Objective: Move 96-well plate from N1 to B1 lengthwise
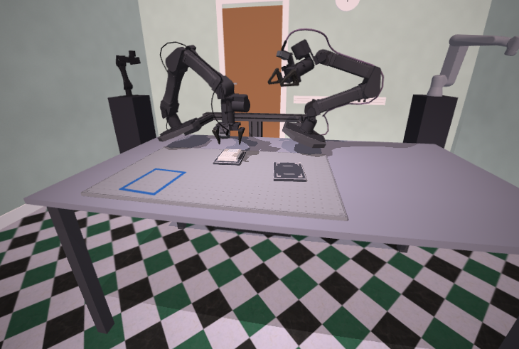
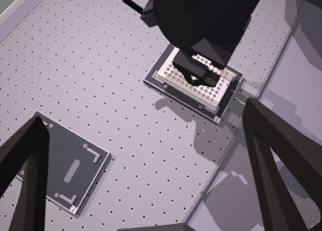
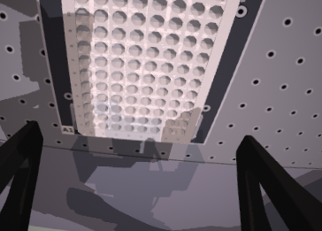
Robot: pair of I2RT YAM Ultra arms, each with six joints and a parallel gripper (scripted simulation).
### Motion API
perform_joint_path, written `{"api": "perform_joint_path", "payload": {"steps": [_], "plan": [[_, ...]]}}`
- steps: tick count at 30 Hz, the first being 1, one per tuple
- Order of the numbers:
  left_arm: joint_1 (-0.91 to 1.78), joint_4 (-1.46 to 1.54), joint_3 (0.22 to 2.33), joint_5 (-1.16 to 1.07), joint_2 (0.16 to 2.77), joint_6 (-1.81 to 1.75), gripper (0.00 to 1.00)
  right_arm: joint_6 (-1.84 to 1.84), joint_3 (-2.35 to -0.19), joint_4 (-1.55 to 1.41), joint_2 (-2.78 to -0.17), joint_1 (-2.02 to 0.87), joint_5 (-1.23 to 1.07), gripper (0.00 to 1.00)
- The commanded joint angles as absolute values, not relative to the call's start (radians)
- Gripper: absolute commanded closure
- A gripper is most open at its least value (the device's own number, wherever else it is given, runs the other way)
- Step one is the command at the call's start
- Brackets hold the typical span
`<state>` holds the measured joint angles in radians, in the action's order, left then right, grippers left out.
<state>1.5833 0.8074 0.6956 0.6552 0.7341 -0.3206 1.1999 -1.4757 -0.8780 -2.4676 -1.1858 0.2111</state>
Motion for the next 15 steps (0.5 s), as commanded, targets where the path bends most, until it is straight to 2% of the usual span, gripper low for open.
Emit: {"api": "perform_joint_path", "payload": {"steps": [1, 7, 15], "plan": [[1.692, 0.869, 0.668, 0.729, 0.687, -0.389, 0.00, 1.216, -1.510, -0.906, -2.474, -1.176, 0.207, 0.00], [1.931, 0.909, 0.667, 0.773, 0.651, -0.442, 0.00, 1.217, -1.514, -0.908, -2.476, -1.175, 0.207, 0.00], [1.977, 0.921, 0.672, 0.791, 0.662, -0.475, 0.00, 1.209, -1.514, -0.891, -2.481, -1.174, 0.209, 0.00]]}}
